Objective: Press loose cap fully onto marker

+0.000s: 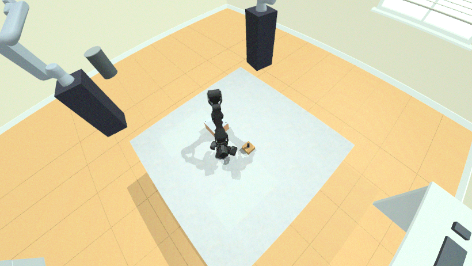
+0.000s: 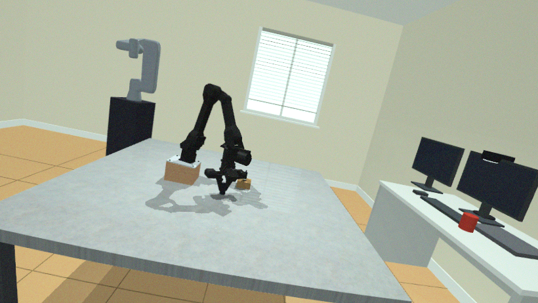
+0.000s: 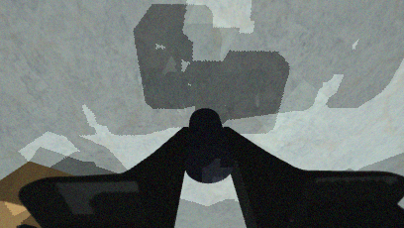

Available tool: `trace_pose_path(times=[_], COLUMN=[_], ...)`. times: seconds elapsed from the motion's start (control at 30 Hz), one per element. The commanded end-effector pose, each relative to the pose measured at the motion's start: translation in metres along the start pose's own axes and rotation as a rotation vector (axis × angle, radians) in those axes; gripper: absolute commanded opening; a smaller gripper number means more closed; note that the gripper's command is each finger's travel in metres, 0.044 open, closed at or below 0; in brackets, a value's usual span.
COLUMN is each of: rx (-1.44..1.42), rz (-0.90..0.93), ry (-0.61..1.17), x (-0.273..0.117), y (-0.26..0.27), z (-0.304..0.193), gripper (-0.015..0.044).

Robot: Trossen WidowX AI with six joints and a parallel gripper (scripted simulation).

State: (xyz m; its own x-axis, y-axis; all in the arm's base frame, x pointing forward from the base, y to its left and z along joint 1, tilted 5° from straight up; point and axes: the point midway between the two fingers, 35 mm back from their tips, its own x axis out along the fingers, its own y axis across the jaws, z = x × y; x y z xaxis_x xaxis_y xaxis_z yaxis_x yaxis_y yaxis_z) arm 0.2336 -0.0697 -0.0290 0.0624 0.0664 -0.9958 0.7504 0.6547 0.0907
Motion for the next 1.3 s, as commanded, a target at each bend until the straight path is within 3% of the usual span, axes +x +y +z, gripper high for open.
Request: trace_pose_path(times=[0.0,0.73,1.27], rx=[0.003,0.003,0.003], rz=[0.001,0.001,0.001], ry=[-0.006,-0.007,-0.006], x=[-0.008,-0.058,-0.070], y=[0.001,0.001,0.044], z=[0.002,0.000,-0.010], gripper=[0.0000,0.0000,0.0000])
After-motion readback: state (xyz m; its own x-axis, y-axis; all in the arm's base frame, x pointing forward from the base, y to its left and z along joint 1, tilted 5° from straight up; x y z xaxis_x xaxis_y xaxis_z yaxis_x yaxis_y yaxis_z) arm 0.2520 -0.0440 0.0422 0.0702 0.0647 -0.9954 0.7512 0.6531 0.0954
